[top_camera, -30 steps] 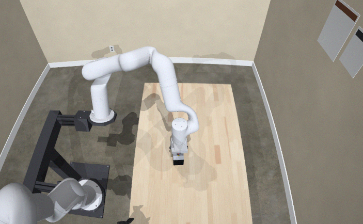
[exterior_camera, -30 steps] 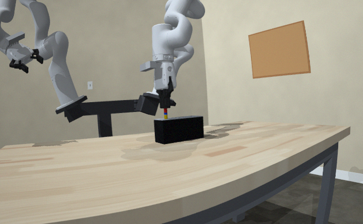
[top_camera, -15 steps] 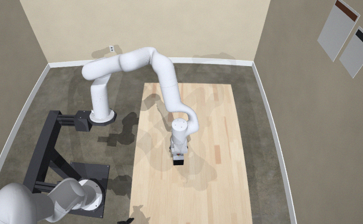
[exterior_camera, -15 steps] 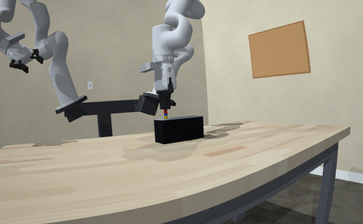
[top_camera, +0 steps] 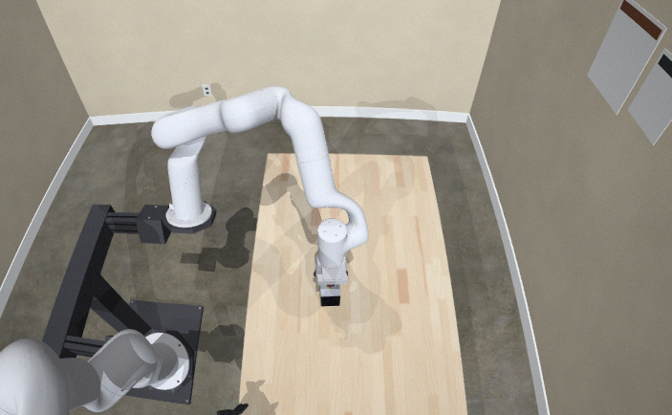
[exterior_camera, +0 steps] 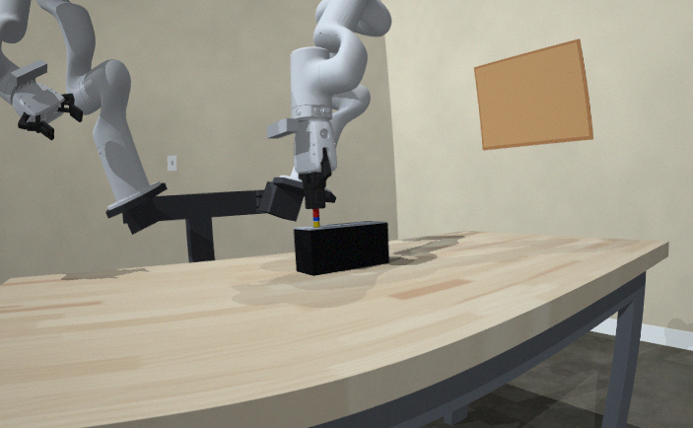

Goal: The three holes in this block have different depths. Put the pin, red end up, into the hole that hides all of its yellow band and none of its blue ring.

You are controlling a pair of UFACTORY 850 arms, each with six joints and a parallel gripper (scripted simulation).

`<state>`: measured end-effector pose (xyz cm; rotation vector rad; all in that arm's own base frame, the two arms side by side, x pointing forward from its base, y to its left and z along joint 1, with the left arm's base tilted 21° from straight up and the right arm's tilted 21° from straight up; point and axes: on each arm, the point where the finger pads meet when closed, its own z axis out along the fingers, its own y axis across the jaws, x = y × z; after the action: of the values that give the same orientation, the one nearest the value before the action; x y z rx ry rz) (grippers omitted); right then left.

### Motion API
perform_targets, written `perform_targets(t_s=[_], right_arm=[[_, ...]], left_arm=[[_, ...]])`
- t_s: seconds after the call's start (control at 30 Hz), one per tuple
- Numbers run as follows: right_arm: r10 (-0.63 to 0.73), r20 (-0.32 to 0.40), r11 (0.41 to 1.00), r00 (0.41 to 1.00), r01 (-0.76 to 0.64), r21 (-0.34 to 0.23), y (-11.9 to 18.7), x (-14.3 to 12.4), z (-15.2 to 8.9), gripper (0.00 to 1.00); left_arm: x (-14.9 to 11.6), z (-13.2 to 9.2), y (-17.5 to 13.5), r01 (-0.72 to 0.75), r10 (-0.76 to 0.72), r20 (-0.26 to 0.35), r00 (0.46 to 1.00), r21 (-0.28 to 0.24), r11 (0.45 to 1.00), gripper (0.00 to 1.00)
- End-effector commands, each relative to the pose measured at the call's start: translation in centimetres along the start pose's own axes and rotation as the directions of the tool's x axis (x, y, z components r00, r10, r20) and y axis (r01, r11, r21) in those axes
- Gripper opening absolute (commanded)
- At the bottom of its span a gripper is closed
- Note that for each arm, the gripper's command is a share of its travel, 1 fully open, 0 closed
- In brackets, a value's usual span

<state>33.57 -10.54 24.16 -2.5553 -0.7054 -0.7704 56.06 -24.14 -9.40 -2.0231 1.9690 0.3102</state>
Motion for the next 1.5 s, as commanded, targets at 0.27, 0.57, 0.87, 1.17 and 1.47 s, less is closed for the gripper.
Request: perform_targets(t_s=[0.27,0.57,0.87,1.17,1.47], right_arm=[[-0.001,-0.001,1.0,1.0,0.001,-0.001,0.03,0.06,-0.04,1.0],[-0.001,-0.001,1.0,1.0,0.001,-0.001,0.03,0.06,-0.04,1.0],[-0.001,-0.001,1.0,1.0,0.001,-0.001,0.03,0.06,-0.04,1.0],[-0.001,-0.001,1.0,1.0,0.001,-0.001,0.03,0.06,-0.04,1.0],[-0.001,-0.001,1.0,1.0,0.001,-0.001,0.03,0.06,-0.04,1.0]], left_arm=[[0.03,-0.1,-0.07,0.0,0.0,-0.001,1.0,0.001,1.0,0.0],[0.01,0.29,-0.17,0.0,0.0,-0.001,1.0,0.002,1.0,0.0],[0.11,0.31,-0.09,0.0,0.0,-0.001,1.0,0.001,1.0,0.0],[0.11,0.31,-0.09,0.0,0.0,-0.001,1.0,0.001,1.0,0.0],[0.08,0.7,-0.2,0.0,0.0,0.0,1.0,0.001,1.0,0.0]])
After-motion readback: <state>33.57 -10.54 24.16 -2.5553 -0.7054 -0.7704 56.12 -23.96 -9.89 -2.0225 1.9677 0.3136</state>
